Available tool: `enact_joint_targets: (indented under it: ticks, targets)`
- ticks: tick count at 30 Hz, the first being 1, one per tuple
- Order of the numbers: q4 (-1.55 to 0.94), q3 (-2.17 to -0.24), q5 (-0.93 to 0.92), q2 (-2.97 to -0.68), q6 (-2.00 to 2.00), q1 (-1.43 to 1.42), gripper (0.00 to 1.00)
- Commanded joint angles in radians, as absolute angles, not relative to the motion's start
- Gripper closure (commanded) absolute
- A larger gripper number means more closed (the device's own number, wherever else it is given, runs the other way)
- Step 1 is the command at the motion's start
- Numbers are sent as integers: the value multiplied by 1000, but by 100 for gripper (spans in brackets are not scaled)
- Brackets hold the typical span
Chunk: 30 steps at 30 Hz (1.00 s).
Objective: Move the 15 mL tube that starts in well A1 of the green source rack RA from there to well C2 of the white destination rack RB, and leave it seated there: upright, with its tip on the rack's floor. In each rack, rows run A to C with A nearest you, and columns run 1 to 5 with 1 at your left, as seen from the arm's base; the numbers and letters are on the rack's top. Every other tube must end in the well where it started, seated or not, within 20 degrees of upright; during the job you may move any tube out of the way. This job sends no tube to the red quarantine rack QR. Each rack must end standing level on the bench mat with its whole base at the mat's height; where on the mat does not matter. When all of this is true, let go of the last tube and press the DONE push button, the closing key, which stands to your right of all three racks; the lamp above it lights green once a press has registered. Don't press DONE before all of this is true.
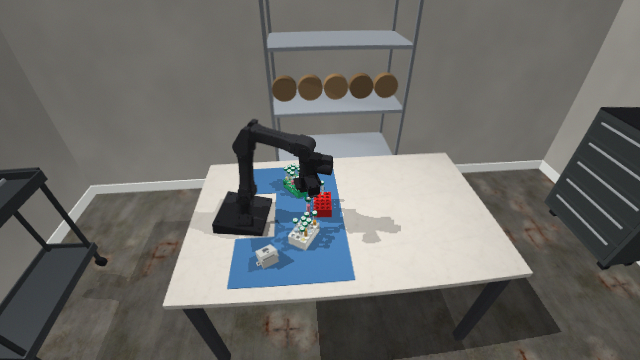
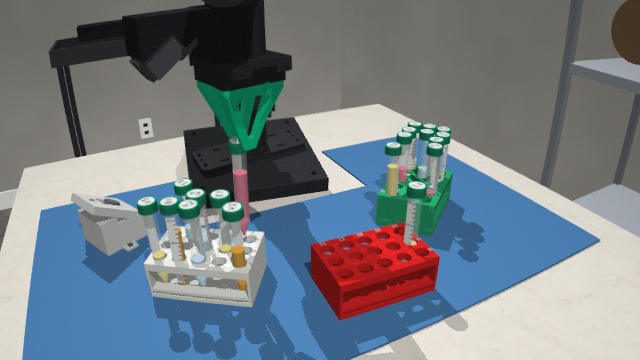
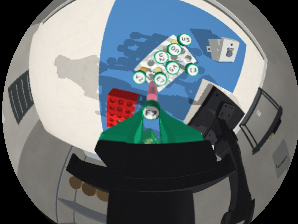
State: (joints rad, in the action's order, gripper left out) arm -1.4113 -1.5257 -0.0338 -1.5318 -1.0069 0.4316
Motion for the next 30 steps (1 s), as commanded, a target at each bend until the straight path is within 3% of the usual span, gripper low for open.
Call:
enact_joint_targets:
  ticks: [1, 30]
  targets:
    - [-1419, -1520, -30, -1501, -1011, 429, 100]
    - [-1424, -1369, -24, -1346, -1048, 392, 100]
